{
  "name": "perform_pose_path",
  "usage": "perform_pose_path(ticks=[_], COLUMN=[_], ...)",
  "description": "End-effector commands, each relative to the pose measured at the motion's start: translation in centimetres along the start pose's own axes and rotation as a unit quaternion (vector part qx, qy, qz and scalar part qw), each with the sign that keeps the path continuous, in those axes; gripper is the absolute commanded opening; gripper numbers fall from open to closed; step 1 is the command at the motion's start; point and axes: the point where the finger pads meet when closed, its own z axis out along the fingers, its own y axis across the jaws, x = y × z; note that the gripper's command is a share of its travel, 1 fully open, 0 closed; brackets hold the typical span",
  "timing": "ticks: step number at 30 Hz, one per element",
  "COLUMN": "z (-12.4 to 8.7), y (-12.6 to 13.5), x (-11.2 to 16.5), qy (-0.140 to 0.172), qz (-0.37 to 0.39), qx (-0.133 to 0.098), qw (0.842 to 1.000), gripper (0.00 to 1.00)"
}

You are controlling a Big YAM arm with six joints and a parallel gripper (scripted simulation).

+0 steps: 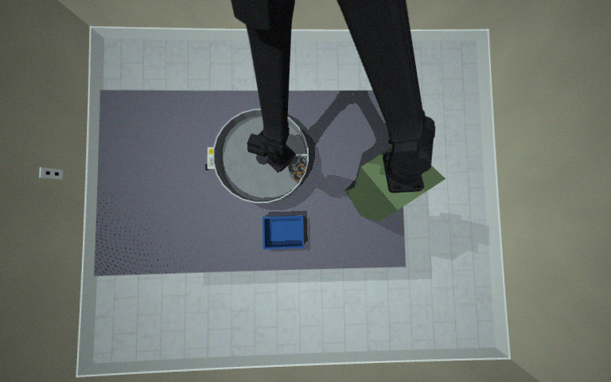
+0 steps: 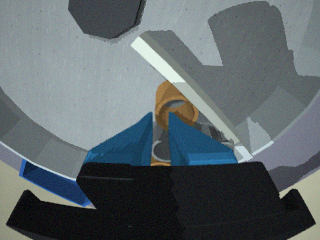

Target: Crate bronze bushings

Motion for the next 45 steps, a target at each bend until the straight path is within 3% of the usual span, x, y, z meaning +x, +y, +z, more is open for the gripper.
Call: perform_pose_path(ticks=[1,45], z=[-0.72,-0.65], y=[0.47,0.28], x=[-1.11,-1.09], qy=[-0.012,-0.009], qz=[-0.002,-0.001], qx=[-0.007,-0.005], qw=[1.0,1.0], gripper=[0.14,0.14])
